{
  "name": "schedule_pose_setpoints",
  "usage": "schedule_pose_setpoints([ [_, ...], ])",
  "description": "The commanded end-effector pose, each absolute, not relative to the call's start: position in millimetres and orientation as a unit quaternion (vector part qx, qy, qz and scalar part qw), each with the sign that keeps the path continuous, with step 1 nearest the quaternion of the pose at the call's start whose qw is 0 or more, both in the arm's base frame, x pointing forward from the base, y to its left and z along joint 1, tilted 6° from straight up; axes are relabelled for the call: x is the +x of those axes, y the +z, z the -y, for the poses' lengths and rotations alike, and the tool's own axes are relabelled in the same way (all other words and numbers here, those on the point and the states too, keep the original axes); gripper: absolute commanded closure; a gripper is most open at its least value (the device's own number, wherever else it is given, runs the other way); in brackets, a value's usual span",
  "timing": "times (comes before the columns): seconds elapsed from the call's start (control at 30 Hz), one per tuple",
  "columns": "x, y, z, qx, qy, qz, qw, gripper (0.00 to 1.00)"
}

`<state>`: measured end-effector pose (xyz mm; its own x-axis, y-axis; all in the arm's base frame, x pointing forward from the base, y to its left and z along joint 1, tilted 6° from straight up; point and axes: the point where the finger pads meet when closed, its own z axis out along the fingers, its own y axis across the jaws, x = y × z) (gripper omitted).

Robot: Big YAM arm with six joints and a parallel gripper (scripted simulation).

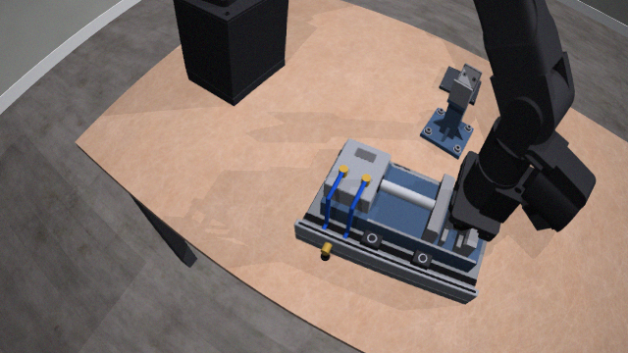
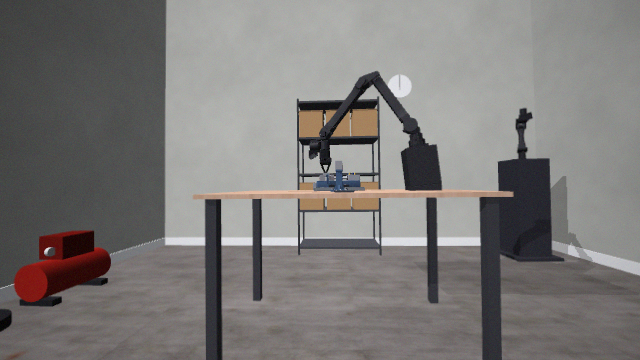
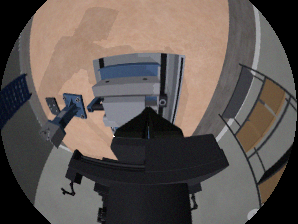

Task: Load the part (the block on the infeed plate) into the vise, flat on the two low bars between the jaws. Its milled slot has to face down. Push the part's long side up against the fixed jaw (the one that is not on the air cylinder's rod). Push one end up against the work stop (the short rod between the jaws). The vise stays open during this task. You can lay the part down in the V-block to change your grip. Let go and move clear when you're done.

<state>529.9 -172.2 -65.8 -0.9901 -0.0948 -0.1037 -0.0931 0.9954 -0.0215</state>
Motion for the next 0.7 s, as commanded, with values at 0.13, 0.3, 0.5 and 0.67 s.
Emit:
schedule_pose_setpoints([
  [0.13, 538.3, -51.8, 164.8, -0.050, -0.013, -0.997, 0.065, 1.00],
  [0.3, 536.7, -52.1, 163.8, -0.050, -0.012, -0.997, 0.064, 1.00],
  [0.5, 537.4, -52.0, 163.7, -0.050, -0.012, -0.997, 0.065, 1.00],
  [0.67, 536.6, -52.1, 163.2, -0.050, -0.012, -0.997, 0.065, 1.00],
])
